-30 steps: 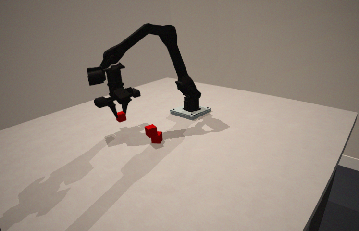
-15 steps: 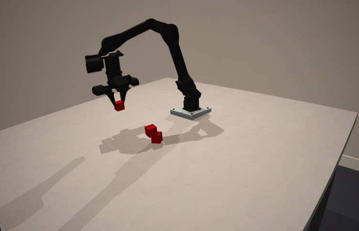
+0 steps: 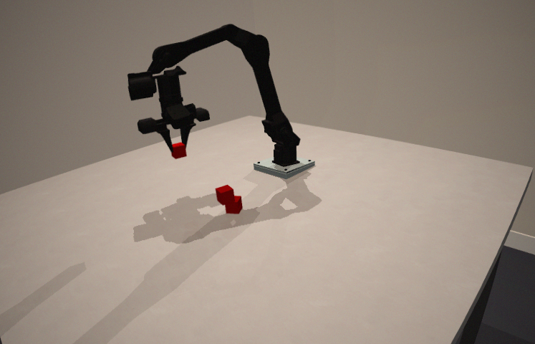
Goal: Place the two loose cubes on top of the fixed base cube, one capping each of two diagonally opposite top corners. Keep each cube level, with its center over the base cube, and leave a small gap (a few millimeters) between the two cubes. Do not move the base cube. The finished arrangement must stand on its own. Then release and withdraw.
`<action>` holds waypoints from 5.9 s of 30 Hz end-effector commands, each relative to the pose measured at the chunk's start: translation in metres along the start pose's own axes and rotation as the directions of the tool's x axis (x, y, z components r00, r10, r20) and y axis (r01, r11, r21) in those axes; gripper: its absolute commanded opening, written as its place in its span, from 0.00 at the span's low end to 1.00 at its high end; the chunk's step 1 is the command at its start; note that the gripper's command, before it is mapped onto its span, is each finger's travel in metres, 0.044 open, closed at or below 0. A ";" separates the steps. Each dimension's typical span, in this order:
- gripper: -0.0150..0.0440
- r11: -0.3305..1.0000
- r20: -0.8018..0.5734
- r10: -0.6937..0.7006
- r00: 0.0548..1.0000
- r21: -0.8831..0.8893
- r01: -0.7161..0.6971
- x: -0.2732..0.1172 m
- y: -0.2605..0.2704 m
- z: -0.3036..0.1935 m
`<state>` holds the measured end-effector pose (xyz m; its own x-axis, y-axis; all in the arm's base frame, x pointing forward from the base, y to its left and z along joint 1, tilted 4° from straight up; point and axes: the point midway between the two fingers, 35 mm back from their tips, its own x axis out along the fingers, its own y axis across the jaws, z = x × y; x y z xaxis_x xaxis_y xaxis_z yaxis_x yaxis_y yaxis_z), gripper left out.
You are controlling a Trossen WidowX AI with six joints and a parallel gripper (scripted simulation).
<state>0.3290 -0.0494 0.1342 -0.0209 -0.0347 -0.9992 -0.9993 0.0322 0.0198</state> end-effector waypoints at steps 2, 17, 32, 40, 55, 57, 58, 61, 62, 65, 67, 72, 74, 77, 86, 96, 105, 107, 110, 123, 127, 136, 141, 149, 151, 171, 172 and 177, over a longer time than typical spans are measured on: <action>0.43 0.994 0.006 -0.003 1.000 0.106 0.002 -0.001 0.002 0.018; 0.43 0.901 0.011 -0.004 1.000 0.433 -0.002 0.001 0.010 0.066; 0.43 0.704 0.017 -0.002 1.000 0.710 -0.010 0.003 0.025 0.111; 0.43 0.563 0.019 -0.001 1.000 0.826 -0.015 0.005 0.036 0.133; 0.43 0.253 0.023 0.003 1.000 0.967 -0.023 0.007 0.060 0.172; 0.43 0.209 0.023 0.004 1.000 0.978 -0.023 0.008 0.064 0.177; 0.43 0.186 0.023 0.004 1.000 0.982 -0.024 0.008 0.066 0.180; 0.43 0.119 0.024 0.005 1.000 0.993 -0.024 0.009 0.071 0.187; 0.43 0.096 0.024 0.005 1.000 0.995 -0.024 0.009 0.073 0.189; 0.43 0.043 0.024 0.006 1.000 0.999 -0.024 0.010 0.078 0.194; 0.43 0.039 0.024 0.006 1.000 0.999 -0.024 0.010 0.078 0.195; 0.43 0.028 0.028 0.011 1.000 0.999 -0.028 0.014 0.078 0.194; 0.43 0.012 0.033 0.017 0.999 0.999 -0.033 0.020 0.078 0.194; 0.43 -0.012 0.040 0.026 0.999 0.999 -0.040 0.030 0.078 0.194; 0.43 -0.039 0.049 0.036 0.998 0.998 -0.048 0.040 0.078 0.193; 0.43 -0.028 0.045 0.032 0.998 0.999 -0.044 0.045 0.078 0.193; 0.43 0.013 0.031 0.015 0.999 0.999 -0.031 0.062 0.078 0.195; 0.43 0.023 0.028 0.011 1.000 0.999 -0.028 0.065 0.078 0.195; 0.43 0.033 0.024 0.007 1.000 0.999 -0.024 0.069 0.078 0.195; 0.43 0.039 0.024 0.006 1.000 0.999 -0.024 0.071 0.078 0.195; 0.43 0.040 0.024 0.006 1.000 0.999 -0.024 0.071 0.078 0.195; 0.43 0.040 0.024 0.006 1.000 0.999 -0.024 0.071 0.078 0.195; 0.60 0.040 0.024 0.006 1.000 0.999 -0.024 0.071 0.078 0.195; 0.60 0.034 0.027 0.008 1.000 0.999 -0.027 0.063 0.078 0.195; 0.60 0.033 0.027 0.008 1.000 0.999 -0.027 0.061 0.078 0.195; 0.60 0.033 0.027 0.008 1.000 0.999 -0.027 0.034 0.078 0.195; 0.60 0.033 0.027 0.008 1.000 0.999 -0.027 0.033 0.078 0.195; 0.60 0.033 0.027 0.008 1.000 0.999 -0.027 0.026 0.078 0.195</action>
<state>0.2554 0.1460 0.0966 -0.0350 -0.0115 -0.9993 -0.0015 0.9999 -0.0115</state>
